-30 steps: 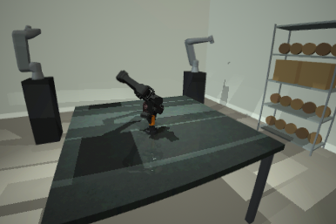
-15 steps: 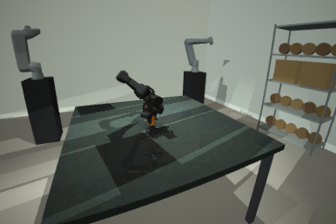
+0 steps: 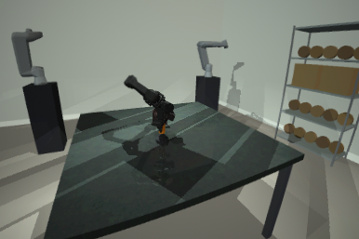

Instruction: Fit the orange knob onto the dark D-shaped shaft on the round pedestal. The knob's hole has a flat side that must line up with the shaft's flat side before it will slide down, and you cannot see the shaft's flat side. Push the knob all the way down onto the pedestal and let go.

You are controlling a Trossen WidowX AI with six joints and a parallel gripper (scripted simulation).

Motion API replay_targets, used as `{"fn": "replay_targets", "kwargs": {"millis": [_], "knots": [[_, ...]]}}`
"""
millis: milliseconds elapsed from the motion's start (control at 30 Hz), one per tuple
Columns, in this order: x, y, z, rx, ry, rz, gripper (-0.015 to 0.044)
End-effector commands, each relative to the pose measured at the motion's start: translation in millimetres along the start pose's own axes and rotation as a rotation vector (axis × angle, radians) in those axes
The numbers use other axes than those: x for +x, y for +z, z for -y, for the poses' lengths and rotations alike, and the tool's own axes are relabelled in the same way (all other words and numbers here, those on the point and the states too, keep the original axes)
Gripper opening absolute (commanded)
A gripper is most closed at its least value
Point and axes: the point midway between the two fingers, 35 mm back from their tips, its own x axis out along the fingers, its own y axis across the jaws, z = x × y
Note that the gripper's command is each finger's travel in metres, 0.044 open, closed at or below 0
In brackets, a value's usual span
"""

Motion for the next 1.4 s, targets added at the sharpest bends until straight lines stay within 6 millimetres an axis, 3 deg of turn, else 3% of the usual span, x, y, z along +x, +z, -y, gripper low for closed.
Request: {"fn": "replay_targets", "kwargs": {"millis": [0, 767, 1000, 1367], "knots": [[-0.5, 0.6, 1.2, -0.007, -0.005, 0.003, 0.0000], [-2.3, 0.4, 0.5, -0.007, -0.005, 0.003, 0.0000], [-2.7, 2.0, 1.6, -0.206, -0.005, 0.002, 0.0000], [-1.1, 0.9, 0.9, -0.216, -0.005, 0.002, 0.0000]]}}
